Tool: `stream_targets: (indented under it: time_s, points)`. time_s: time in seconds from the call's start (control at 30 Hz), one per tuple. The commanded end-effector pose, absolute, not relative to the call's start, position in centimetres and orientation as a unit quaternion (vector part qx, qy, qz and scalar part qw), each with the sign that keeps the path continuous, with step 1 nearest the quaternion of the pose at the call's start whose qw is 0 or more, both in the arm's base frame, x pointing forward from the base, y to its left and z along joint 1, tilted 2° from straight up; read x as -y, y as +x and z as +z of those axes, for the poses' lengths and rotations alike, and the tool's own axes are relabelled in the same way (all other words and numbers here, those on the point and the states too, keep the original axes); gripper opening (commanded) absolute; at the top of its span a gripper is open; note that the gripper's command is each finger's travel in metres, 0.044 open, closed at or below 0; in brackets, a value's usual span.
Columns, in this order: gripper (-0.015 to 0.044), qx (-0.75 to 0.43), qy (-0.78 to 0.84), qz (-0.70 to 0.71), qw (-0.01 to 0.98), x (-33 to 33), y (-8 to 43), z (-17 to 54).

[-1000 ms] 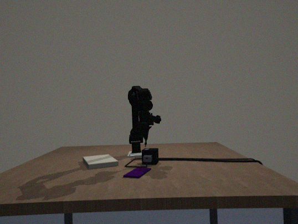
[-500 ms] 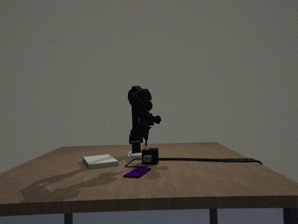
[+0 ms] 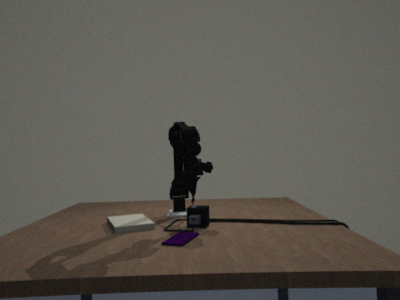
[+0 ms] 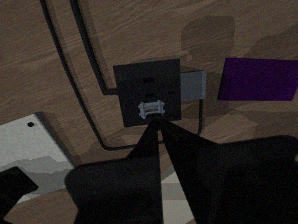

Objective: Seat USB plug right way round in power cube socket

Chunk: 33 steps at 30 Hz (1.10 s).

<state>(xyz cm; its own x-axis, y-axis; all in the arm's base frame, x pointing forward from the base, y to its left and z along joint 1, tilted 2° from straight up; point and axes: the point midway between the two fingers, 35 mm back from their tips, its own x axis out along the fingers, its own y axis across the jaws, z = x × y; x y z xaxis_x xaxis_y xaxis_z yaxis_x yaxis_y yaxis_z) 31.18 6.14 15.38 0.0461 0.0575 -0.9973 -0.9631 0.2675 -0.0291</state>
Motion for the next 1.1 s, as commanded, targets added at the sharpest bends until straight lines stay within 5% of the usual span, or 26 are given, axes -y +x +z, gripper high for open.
stream_targets:
  time_s: [0.0,1.07]
  points:
    - [0.0000,-0.534,-0.421,0.437,0.589,-6.19,31.20,15.33]
    - [0.0000,-0.528,-0.418,0.441,0.594,-6.29,31.24,14.94]
